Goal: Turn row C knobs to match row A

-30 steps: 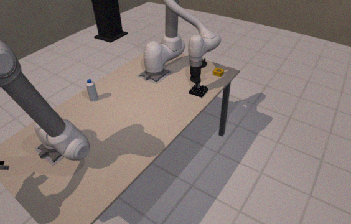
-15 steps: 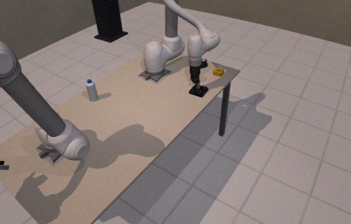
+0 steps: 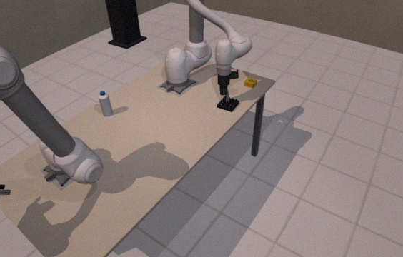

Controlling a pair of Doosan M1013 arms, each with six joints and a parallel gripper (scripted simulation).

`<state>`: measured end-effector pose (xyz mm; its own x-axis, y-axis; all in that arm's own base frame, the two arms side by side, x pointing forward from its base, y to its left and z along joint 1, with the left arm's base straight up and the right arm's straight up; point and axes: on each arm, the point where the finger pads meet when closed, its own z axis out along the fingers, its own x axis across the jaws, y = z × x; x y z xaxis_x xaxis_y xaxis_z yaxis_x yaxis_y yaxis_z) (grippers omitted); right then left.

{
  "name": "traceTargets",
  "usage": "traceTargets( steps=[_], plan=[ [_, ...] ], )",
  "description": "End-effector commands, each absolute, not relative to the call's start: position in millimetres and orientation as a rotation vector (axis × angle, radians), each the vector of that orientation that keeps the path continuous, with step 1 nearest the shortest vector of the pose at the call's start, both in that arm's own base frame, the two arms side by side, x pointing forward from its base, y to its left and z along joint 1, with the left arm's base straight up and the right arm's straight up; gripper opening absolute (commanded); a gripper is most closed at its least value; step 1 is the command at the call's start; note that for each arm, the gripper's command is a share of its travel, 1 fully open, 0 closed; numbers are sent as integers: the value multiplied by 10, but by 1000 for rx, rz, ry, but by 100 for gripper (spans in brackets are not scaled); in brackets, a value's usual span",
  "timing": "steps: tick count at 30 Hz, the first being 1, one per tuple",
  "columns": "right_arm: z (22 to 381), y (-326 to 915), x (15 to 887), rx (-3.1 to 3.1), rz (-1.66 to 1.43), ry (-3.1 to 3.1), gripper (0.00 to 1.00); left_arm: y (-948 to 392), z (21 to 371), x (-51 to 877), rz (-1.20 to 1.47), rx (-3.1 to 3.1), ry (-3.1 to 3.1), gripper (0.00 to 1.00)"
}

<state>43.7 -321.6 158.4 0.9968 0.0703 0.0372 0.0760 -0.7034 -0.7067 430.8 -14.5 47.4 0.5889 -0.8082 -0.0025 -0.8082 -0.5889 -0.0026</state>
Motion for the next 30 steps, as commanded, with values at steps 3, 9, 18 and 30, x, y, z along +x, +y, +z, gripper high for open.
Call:
traceTargets(
  steps=[3, 9, 18, 30],
  plan=[
    [1588, -3219, 437, -2354, -10, -101, 100, -144, 479, 4314, -1, -2716, 1578, 30],
    [1588, -3219, 437, -2354, -10, -101, 100, -144, 479, 4314, -1, -2636, 1708, 30],
    [1588, -3219, 437, -2354, -10, -101, 100, -144, 479, 4314, -1, -2582, 1788, 30],
    [1588, -3219, 437, -2354, -10, -101, 100, -144, 479, 4314, -1, -2567, 1810, 30]
  ],
)
